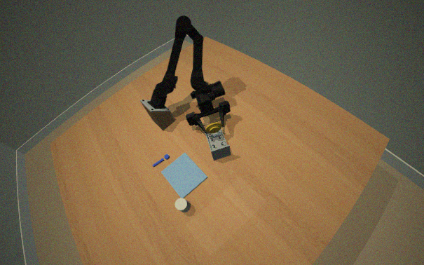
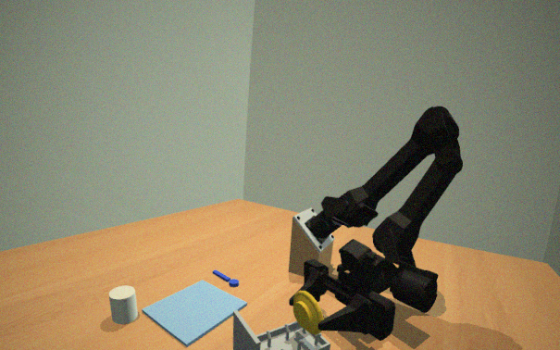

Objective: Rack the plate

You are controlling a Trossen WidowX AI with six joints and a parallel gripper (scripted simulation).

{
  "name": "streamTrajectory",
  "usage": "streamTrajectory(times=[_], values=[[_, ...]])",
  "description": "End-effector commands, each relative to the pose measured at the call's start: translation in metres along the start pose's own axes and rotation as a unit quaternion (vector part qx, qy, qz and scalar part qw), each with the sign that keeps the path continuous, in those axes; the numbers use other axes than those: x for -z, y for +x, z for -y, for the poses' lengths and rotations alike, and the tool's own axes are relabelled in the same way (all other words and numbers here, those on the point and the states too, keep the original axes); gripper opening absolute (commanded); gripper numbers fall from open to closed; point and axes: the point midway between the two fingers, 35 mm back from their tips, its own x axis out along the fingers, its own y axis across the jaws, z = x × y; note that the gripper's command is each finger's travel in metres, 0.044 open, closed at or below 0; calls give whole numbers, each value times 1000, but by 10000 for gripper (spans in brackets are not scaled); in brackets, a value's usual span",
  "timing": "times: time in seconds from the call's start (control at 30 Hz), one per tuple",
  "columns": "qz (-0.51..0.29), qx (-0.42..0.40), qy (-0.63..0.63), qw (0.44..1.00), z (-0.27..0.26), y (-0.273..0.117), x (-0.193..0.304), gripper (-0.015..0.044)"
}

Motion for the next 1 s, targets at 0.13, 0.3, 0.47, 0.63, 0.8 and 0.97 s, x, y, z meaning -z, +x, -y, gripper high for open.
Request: streamTrajectory(times=[0.13, 0.3, 0.47, 0.63, 0.8, 0.97], values=[[0, 2, -3, 1000, 4, 6, 10, 0], [1, 1, 0, 1000, 5, 7, 19, 0], [-3, 1, -3, 1000, 5, 6, 15, 0], [-3, 1, -3, 1000, 5, 6, 15, 0], [-2, 1, -1, 1000, 5, 6, 15, 79], [-2, 1, -1, 1000, 5, 6, 15, 210]])
